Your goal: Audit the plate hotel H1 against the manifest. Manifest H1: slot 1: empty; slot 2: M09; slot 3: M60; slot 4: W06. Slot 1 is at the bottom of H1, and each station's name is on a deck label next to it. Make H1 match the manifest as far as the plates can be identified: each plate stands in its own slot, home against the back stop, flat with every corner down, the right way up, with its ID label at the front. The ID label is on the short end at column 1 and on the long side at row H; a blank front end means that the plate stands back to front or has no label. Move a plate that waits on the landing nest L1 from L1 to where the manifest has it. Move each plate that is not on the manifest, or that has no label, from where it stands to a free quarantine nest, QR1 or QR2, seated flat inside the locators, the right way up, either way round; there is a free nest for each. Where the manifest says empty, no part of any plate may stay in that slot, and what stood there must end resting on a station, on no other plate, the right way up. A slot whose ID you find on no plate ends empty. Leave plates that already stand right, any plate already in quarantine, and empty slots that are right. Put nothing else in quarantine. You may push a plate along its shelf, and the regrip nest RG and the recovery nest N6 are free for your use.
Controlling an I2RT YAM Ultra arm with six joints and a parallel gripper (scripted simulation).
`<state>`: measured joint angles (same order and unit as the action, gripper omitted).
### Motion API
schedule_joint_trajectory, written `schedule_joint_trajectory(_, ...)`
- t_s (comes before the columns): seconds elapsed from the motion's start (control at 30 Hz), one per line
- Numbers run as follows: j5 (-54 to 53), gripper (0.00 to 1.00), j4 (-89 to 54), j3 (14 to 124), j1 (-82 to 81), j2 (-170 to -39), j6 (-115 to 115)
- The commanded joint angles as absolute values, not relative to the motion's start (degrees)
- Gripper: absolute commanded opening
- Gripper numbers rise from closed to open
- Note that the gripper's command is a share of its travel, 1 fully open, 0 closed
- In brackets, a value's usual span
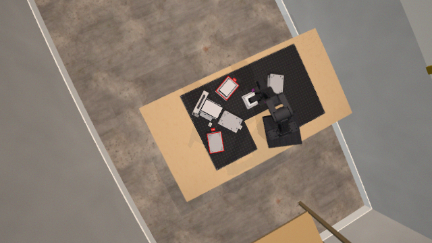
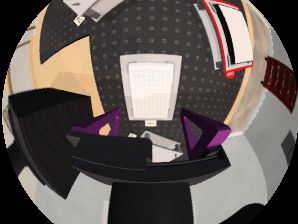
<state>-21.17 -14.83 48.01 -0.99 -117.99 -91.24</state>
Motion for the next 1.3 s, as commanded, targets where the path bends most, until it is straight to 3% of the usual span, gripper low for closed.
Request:
schedule_joint_trajectory(0.0, -21.2, 1.0, -14.2, 48.1, -1.0, -118.1, -91.0)
schedule_joint_trajectory(1.27, -20.9, 1.0, -4.3, 48.8, -4.2, -127.5, -87.6)
